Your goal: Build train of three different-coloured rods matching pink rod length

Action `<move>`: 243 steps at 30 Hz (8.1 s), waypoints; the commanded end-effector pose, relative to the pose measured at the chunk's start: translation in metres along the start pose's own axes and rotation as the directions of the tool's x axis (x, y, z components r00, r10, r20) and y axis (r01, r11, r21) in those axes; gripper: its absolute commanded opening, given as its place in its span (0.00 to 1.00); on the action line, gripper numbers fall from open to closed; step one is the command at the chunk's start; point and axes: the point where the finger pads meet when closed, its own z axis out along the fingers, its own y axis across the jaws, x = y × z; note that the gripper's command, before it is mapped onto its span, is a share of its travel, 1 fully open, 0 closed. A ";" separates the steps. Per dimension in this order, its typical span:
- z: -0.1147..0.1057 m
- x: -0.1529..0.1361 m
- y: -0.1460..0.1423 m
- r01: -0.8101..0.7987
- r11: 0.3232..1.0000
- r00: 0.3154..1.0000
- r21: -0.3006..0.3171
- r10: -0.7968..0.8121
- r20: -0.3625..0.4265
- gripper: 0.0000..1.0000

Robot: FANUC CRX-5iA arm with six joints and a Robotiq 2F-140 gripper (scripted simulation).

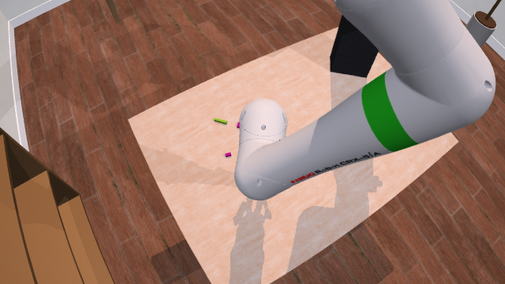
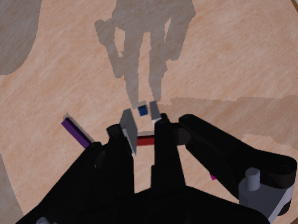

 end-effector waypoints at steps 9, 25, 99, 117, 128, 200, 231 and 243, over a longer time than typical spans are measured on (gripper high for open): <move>-0.054 0.000 0.000 0.000 1.000 1.000 0.000 0.000 0.000 0.15; -0.061 0.000 0.000 0.000 1.000 1.000 0.000 0.000 0.000 1.00; -0.053 -0.034 0.025 0.980 0.197 0.197 0.007 -0.980 -0.001 1.00; -0.050 -0.046 0.033 0.964 -0.264 -0.264 0.007 -0.964 -0.005 1.00; -0.049 -0.053 0.038 0.852 -0.523 -0.523 0.005 -0.852 -0.007 1.00; -0.042 -0.104 0.070 -0.747 -0.664 -0.664 -0.003 0.747 -0.002 1.00; -0.040 -0.126 0.082 -1.000 0.029 0.029 0.000 1.000 -0.003 1.00; -0.040 -0.128 0.083 -0.994 0.112 0.112 0.001 0.994 -0.003 1.00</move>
